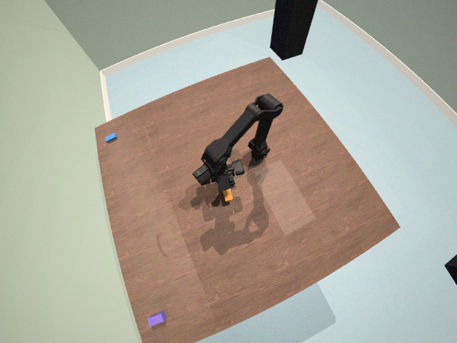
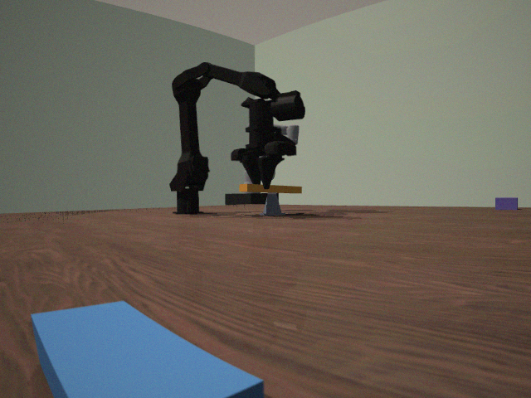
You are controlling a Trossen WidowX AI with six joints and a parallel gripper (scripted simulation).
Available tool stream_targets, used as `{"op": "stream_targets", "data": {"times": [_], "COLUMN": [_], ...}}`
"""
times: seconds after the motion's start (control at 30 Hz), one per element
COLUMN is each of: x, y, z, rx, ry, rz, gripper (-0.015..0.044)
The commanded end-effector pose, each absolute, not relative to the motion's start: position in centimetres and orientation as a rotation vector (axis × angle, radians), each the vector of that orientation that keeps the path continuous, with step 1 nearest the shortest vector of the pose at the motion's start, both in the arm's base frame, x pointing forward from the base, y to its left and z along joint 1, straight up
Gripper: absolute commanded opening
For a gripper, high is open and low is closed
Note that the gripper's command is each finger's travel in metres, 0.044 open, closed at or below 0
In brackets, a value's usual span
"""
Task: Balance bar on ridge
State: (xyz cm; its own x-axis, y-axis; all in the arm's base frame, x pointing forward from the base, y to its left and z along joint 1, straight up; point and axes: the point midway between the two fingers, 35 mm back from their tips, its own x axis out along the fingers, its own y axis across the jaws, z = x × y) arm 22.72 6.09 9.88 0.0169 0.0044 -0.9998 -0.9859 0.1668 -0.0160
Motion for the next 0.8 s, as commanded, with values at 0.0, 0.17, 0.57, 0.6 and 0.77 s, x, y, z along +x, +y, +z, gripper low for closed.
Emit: {"op": "stream_targets", "data": {"times": [0.0, 0.17, 0.57, 0.6, 0.77], "x": [22.76, 22.75, 22.72, 22.72, 22.71], "y": [6.11, 6.11, 6.10, 6.09, 6.09], "z": [9.84, 9.80, 9.70, 9.68, 9.65], "rx": [-1.087, -1.087, -1.087, -1.087, -1.087], "ry": [1.267, 1.267, 1.267, 1.267, 1.267], "rz": [1.073, 1.073, 1.073, 1.073, 1.073], "gripper": [0.0000, 0.0000, 0.0000, 0.0000, 0.0000]}}
